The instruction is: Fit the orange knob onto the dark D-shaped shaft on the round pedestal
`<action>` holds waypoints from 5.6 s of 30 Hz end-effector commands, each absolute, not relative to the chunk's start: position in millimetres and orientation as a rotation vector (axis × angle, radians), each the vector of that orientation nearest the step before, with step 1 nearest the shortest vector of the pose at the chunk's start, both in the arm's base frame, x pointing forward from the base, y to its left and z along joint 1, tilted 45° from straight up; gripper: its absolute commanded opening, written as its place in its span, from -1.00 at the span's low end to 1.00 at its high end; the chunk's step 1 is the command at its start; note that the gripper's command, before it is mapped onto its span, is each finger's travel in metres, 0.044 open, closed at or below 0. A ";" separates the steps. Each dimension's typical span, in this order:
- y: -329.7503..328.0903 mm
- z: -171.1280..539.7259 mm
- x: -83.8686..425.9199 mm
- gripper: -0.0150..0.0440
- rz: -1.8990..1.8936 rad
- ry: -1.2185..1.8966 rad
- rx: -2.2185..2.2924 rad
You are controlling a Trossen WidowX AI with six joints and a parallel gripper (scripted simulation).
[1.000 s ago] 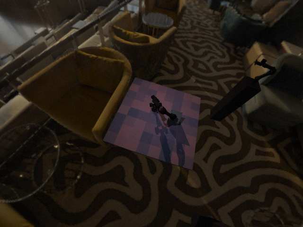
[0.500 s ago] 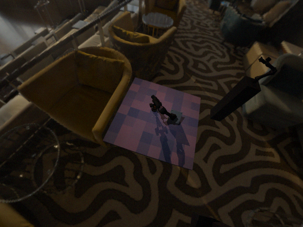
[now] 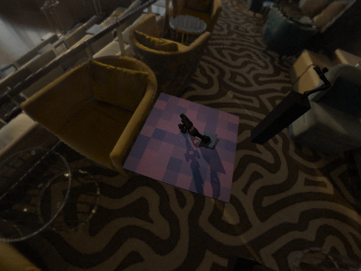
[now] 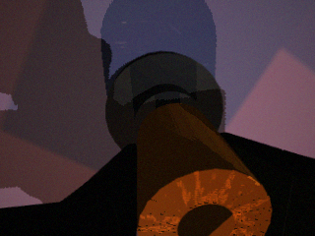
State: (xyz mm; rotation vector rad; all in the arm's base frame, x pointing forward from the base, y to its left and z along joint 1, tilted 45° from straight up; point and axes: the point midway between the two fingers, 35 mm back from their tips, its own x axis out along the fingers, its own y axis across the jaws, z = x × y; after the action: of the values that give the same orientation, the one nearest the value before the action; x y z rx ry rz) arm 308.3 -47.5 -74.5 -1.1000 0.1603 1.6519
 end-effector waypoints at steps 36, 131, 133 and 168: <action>-48.4 -74.7 307.4 -0.49 1.697 -0.017 -1.259; -50.9 -72.1 308.3 -0.49 0.473 1.525 0.736; -50.8 -72.1 308.9 -0.49 0.423 1.547 0.789; -47.4 -75.5 309.5 -0.49 0.352 1.576 0.862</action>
State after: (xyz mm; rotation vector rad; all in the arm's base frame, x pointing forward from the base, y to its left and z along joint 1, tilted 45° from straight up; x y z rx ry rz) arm 308.8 -48.3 -75.1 0.8611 1.5761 0.3519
